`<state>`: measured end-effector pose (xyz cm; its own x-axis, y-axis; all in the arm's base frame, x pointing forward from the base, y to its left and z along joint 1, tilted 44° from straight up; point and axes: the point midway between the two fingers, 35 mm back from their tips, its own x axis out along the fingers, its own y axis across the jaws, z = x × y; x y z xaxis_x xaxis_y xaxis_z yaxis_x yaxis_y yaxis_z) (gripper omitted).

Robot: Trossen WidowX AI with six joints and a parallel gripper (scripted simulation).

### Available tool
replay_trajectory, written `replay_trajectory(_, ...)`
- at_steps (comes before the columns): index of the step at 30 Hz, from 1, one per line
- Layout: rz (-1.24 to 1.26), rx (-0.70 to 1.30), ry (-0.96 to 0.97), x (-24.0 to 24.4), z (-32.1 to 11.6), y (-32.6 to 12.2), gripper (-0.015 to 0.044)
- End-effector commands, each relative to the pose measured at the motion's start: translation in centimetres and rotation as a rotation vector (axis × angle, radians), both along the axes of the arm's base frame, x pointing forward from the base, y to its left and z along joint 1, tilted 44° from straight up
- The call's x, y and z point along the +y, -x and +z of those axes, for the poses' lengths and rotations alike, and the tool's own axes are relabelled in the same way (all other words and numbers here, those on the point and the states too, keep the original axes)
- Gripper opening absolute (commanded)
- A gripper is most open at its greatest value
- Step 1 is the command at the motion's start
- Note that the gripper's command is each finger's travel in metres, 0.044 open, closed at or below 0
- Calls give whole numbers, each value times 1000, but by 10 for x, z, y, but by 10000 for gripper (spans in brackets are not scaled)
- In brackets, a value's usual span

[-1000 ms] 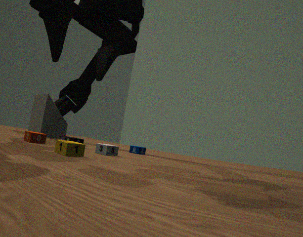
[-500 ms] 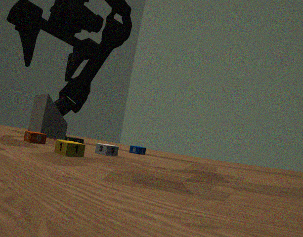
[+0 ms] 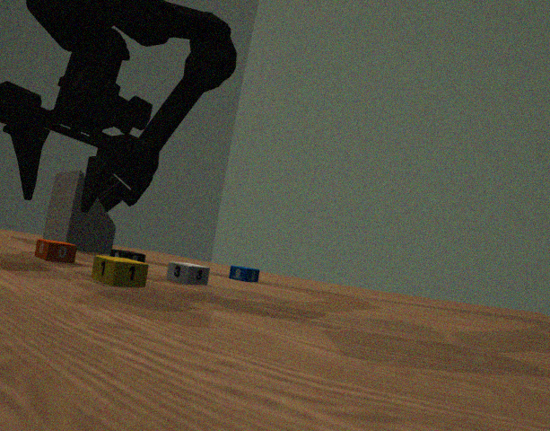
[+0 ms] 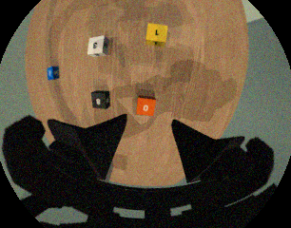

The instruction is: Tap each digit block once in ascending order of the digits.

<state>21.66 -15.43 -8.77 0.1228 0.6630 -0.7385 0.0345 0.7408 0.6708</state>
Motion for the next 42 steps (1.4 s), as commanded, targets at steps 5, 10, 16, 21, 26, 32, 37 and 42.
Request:
replay_trajectory(5, -12, 2, -7, 10, -9, 1, 20)
replay_trajectory(10, -12, 2, -7, 10, -9, 1, 20)
replay_trajectory(16, -12, 2, -7, 11, -10, 0, 20)
replay_trajectory(21, -12, 1, -7, 16, -16, -1, 20)
replay_trajectory(26, -12, 1, -7, 21, -22, -2, 20)
replay_trajectory(32, -12, 1, -8, 28, -29, -3, 20)
replay_trajectory(37, -12, 1, -8, 31, -31, -3, 20)
replay_trajectory(42, -12, 1, -8, 31, -31, -3, 20)
